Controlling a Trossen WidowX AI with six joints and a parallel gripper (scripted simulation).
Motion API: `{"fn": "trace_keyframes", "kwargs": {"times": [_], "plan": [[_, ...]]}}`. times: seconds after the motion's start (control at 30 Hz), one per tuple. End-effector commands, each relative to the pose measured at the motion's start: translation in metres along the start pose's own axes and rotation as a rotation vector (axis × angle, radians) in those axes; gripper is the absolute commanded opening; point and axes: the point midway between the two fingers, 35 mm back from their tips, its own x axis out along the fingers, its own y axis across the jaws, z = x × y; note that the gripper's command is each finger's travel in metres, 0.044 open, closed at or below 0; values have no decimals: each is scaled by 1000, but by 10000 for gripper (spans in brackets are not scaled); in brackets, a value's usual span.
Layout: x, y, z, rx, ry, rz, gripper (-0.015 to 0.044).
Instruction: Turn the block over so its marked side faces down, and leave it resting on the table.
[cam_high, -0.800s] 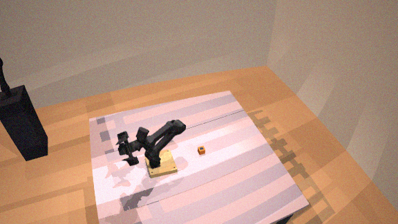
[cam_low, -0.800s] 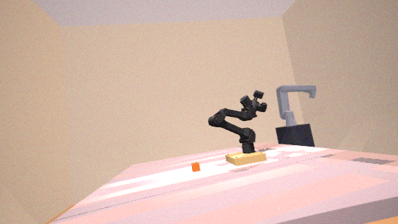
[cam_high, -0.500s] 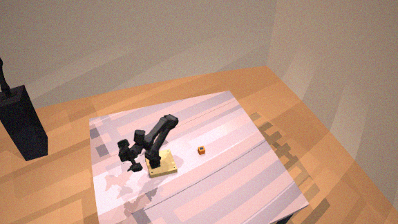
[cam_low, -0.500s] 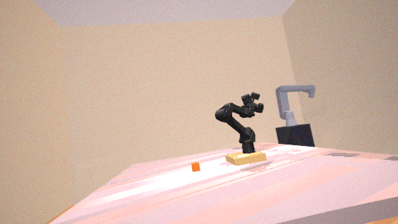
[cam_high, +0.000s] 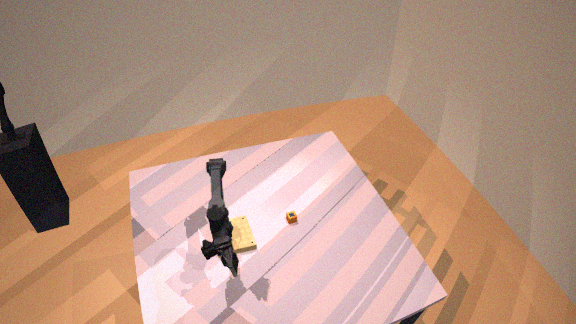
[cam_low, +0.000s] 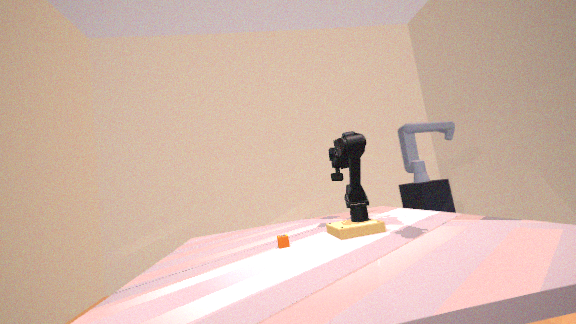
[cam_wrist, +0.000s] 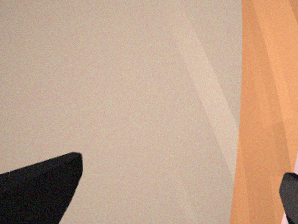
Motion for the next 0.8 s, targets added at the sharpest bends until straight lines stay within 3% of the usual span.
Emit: {"fn": "trace_keyframes", "kwargs": {"times": [0.0, 0.2, 0.4, 0.57, 0.77], "plan": [[18, -17, -53, -152, 152, -130, 440], [23, -56, -143, -424, 417, -307, 440], [6, -88, -207, -655, 630, -402, 440], [-31, -124, -269, -926, 872, -465, 440], [-99, -169, -329, -1303, 1197, -482, 440]]}}
